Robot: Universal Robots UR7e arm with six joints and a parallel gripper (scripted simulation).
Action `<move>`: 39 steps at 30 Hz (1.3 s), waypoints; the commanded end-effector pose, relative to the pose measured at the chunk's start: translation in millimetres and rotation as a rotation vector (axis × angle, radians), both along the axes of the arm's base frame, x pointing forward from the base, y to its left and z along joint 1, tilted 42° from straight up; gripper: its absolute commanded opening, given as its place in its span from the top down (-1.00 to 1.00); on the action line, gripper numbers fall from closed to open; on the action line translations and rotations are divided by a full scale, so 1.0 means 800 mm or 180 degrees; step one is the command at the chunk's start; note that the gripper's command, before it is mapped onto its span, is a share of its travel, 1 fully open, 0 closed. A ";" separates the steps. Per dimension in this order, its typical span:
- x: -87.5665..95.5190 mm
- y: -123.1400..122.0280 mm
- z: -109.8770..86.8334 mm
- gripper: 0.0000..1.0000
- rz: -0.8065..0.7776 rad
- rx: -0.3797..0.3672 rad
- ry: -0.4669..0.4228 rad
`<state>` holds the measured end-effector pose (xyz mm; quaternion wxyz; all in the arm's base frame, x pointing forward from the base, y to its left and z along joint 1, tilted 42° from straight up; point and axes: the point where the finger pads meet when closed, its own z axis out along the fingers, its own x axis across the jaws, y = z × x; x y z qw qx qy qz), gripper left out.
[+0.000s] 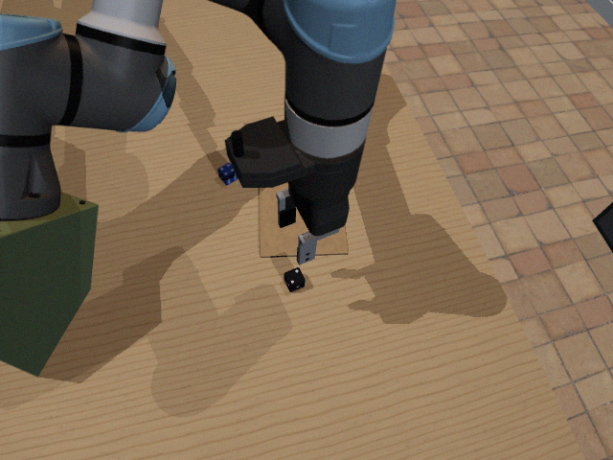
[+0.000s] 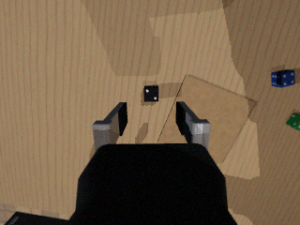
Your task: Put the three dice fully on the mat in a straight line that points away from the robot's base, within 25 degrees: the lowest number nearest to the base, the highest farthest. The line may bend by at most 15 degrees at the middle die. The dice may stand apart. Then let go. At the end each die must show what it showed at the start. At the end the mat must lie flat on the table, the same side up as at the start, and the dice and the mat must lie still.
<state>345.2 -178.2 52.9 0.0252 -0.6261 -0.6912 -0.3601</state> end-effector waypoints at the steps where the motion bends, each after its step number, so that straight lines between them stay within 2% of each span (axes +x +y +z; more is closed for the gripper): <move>1: 0.000 -0.001 0.000 -1.00 0.0000 -0.0005 -0.0002; 11: 0.000 -0.001 0.000 -1.00 0.0026 -0.0019 -0.0021; 20: 0.001 0.000 -0.004 -1.00 0.0223 -0.0130 -0.0162; 26: 0.002 0.002 -0.011 -1.00 0.0587 -0.0336 -0.0422; 33: 0.005 0.006 -0.021 -1.00 0.1213 -0.0688 -0.0869; 35: 0.005 0.006 -0.021 -1.00 0.1213 -0.0688 -0.0869; 39: 0.009 0.009 -0.027 -1.00 0.1632 -0.0924 -0.1168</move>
